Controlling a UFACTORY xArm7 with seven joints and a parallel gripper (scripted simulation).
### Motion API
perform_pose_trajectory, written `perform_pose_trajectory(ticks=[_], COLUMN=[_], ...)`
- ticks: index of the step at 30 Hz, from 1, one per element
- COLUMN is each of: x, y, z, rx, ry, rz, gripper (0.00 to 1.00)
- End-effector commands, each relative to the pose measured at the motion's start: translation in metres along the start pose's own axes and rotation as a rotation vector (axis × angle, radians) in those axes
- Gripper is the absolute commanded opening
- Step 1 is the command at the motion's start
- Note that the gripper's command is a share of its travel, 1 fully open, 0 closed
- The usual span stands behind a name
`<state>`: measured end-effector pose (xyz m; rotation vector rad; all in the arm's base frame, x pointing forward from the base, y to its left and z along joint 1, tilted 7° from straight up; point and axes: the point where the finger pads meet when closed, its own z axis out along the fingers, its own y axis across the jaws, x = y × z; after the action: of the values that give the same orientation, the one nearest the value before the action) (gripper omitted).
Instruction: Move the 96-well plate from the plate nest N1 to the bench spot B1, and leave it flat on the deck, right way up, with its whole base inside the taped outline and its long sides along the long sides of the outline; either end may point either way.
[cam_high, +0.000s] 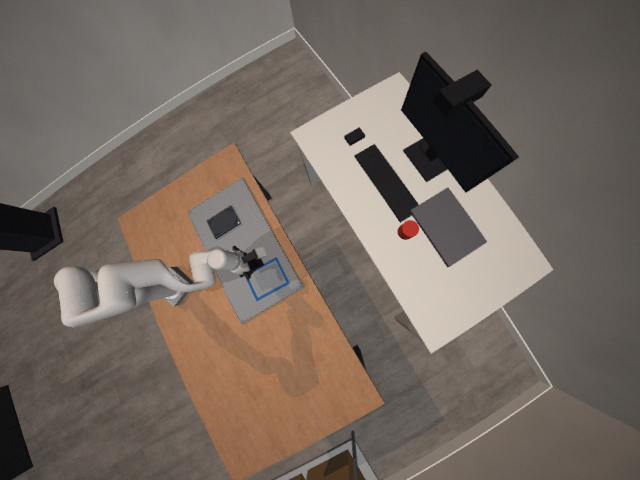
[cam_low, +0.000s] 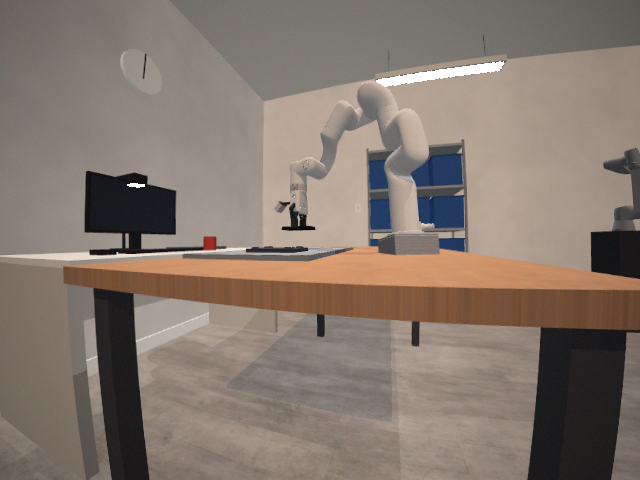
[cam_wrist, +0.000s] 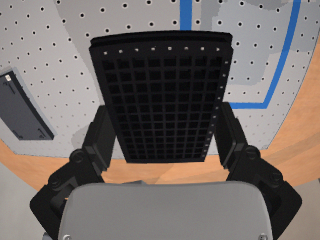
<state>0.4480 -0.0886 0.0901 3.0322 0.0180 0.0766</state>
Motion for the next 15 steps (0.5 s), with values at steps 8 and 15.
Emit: perform_pose_trajectory(ticks=[8, 15], x=[0.008, 0.012], y=[0.029, 0.052], z=[0.0, 0.0], rx=[0.001, 0.001], ry=[0.003, 0.003], rz=[-0.001, 0.0], gripper=[0.0, 0.0])
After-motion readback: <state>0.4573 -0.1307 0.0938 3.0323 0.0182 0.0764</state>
